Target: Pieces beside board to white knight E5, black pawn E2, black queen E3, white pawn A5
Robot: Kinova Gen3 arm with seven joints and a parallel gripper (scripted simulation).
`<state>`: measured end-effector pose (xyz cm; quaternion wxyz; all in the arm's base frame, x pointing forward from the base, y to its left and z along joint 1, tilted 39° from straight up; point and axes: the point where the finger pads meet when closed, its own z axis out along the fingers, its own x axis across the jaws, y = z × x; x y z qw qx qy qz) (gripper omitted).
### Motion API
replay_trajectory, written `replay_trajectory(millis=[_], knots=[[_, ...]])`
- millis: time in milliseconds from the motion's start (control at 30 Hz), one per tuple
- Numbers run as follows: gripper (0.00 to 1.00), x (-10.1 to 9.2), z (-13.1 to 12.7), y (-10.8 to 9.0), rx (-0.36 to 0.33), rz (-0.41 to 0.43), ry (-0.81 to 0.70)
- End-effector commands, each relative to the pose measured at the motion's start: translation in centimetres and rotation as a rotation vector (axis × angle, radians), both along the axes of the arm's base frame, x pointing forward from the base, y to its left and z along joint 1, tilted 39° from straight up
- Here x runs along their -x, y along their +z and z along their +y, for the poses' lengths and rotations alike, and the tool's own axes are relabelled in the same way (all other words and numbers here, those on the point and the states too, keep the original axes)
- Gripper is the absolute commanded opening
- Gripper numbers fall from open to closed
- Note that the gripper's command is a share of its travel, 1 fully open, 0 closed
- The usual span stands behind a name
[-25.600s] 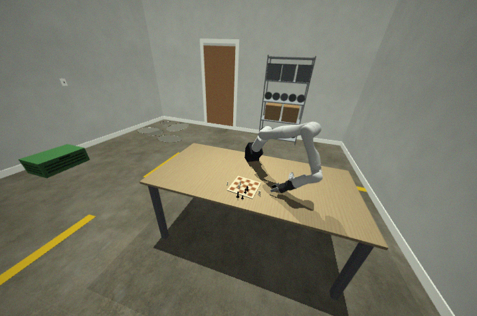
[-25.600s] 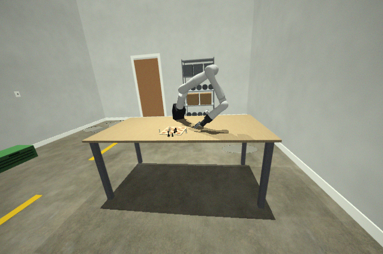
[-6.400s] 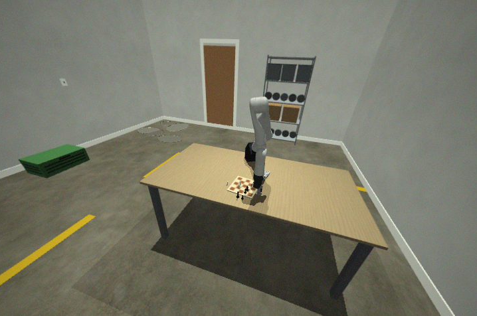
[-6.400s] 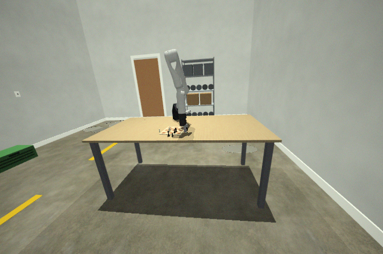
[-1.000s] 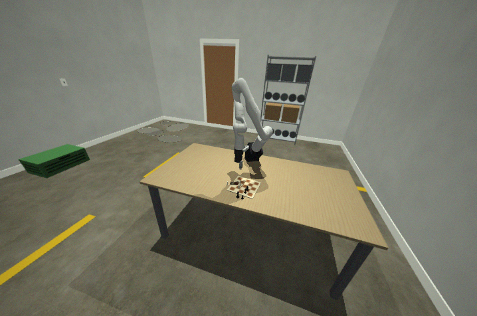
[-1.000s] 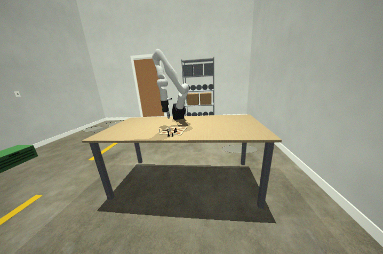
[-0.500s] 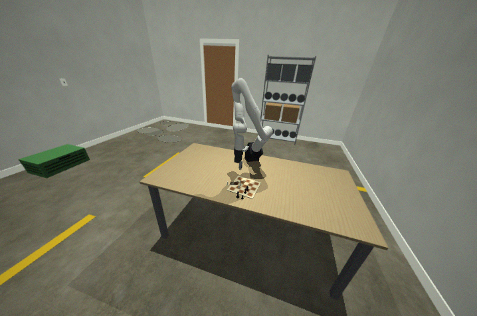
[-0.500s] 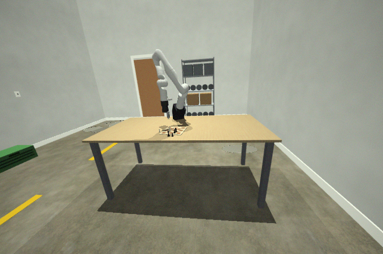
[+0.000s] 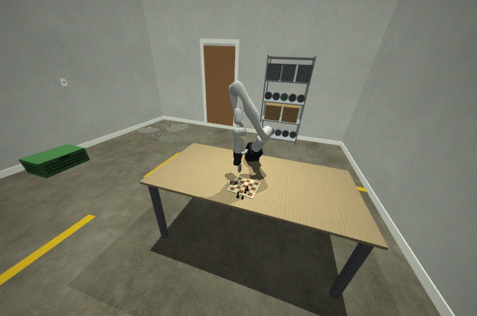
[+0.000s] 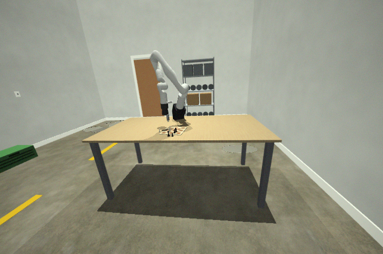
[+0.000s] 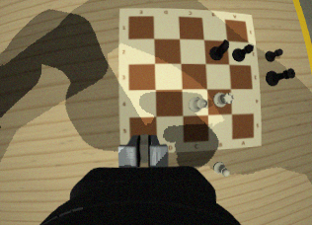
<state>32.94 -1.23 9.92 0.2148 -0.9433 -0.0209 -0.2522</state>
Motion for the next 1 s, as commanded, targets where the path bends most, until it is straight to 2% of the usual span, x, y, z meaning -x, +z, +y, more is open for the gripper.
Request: replay_trajectory(millis=[0, 233, 567, 967], knots=[[0.00, -0.3, 1.2, -0.8, -0.001, 0.002, 0.021], [0.00, -1.4, 2.2, -2.7, -0.001, 0.002, 0.021], [0.00, -2.3, 3.1, -4.3, -0.001, 0.002, 0.021], [0.00, -2.6, 3.4, -4.8, -0.001, 0.002, 0.021]])
